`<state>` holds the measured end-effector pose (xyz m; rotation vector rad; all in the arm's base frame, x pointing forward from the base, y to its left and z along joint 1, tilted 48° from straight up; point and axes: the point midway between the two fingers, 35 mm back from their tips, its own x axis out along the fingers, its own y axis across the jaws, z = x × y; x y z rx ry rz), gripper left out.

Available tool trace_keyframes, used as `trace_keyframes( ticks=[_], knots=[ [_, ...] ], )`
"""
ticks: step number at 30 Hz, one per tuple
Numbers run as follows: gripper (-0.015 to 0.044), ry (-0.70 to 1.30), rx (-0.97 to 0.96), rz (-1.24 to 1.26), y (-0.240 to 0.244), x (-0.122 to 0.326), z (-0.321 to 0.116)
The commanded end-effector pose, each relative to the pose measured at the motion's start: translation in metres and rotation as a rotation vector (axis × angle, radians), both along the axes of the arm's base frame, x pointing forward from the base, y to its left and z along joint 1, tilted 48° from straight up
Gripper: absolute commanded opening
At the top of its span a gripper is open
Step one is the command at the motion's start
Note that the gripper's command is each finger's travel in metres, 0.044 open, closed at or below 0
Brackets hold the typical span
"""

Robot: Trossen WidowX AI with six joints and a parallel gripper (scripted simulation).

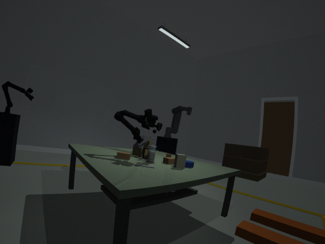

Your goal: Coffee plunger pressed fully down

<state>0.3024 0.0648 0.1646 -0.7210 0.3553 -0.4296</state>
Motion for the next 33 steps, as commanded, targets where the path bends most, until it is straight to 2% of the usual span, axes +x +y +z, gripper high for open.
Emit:
trace_keyframes(
  ticks=[1,8,20,33],
  knots=[
    [0.044,0.006,-0.007,0.003,-0.0044,0.0063,-0.0026],
    [0.044,0.001,-0.011,0.003,-0.0098,0.0135,-0.0033],
    [0.0128,0.001,-0.011,0.003,-0.0098,0.0135,-0.0033],
    [0.0128,0.002,-0.01,0.003,-0.0107,0.014,-0.0045]
  ],
)
